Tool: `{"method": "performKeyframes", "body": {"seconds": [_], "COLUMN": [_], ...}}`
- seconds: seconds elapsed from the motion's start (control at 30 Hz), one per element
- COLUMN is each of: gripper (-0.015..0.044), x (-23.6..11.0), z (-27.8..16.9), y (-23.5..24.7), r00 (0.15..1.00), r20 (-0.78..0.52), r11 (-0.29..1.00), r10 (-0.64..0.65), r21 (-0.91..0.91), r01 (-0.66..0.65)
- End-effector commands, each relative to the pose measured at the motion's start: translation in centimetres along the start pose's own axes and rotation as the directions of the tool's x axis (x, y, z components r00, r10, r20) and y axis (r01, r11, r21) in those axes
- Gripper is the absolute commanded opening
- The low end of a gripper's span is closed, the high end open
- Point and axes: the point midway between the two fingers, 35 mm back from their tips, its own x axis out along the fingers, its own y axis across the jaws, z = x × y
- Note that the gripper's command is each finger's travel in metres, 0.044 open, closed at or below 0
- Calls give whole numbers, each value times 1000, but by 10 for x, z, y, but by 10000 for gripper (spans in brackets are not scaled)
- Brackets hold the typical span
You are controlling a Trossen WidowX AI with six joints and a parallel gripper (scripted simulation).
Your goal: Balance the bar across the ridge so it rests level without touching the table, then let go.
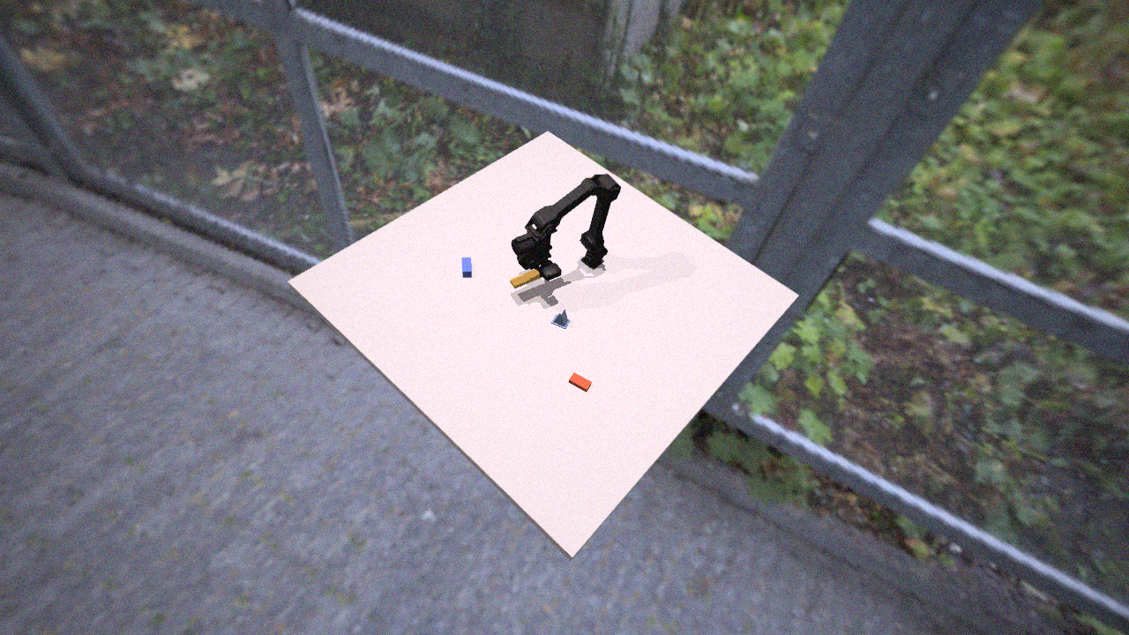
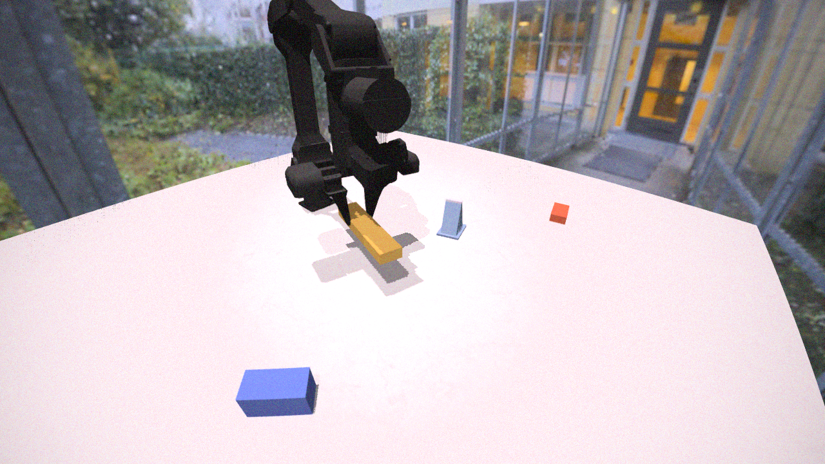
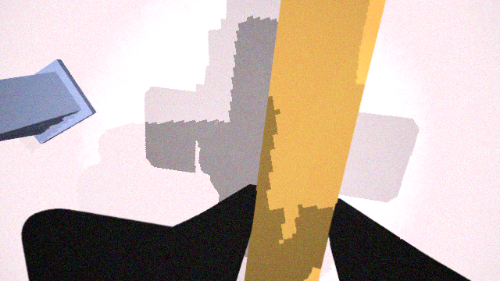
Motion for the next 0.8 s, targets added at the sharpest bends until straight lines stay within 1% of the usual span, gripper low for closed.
{"method": "performKeyframes", "body": {"seconds": [0.0, 0.47, 0.6, 0.77], "gripper": [0, 0, 0, 0], "x": [-14, -51, -54, -55], "z": [1, -5, -6, -2], "y": [0, 0, 1, 15], "r00": [1000, 1000, 1000, 1000], "r20": [14, 13, 13, 13], "r11": [1000, 1000, 1000, 996], "r10": [3, 5, 5, 6], "r21": [-2, -3, 0, 86], "r01": [-3, -5, -5, -7]}}
